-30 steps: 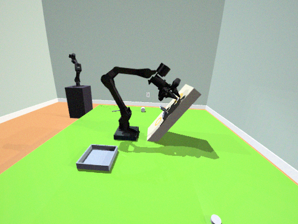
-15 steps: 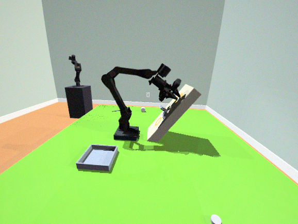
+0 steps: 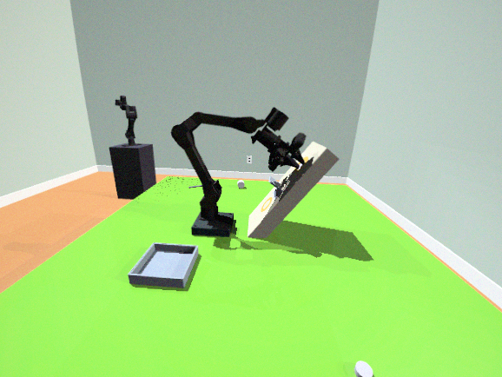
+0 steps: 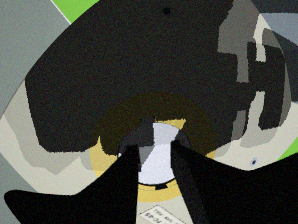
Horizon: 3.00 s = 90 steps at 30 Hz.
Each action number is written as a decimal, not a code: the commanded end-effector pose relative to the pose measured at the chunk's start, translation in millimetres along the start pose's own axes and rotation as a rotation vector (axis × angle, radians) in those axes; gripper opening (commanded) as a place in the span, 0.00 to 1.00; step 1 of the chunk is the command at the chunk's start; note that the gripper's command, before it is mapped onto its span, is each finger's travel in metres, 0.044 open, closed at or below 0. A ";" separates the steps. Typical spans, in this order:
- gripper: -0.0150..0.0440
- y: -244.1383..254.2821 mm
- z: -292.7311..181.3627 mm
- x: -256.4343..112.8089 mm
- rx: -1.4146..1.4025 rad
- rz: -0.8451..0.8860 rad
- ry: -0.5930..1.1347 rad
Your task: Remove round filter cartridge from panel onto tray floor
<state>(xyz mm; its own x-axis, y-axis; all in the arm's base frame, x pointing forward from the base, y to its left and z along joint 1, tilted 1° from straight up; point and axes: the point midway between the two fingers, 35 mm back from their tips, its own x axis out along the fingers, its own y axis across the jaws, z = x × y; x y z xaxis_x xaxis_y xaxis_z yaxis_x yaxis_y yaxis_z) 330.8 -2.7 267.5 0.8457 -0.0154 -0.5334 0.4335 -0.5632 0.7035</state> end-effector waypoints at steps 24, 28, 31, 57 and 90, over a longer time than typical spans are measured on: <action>0.25 -0.8 0.0 4.5 -0.334 -0.004 0.001; 0.25 -0.8 0.0 4.6 -0.471 -0.004 0.002; 0.25 -0.8 -0.1 4.7 -0.574 -0.004 0.002; 0.25 -0.8 -0.1 4.5 -1.480 -0.003 0.004; 0.25 -0.8 0.3 -72.0 -1.727 -0.008 0.006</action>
<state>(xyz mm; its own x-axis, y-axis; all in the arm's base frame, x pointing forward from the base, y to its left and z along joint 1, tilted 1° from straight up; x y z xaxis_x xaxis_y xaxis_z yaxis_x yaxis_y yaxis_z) 274.5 -1.4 296.8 0.8321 -0.0121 -0.5545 0.2418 0.9077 0.3431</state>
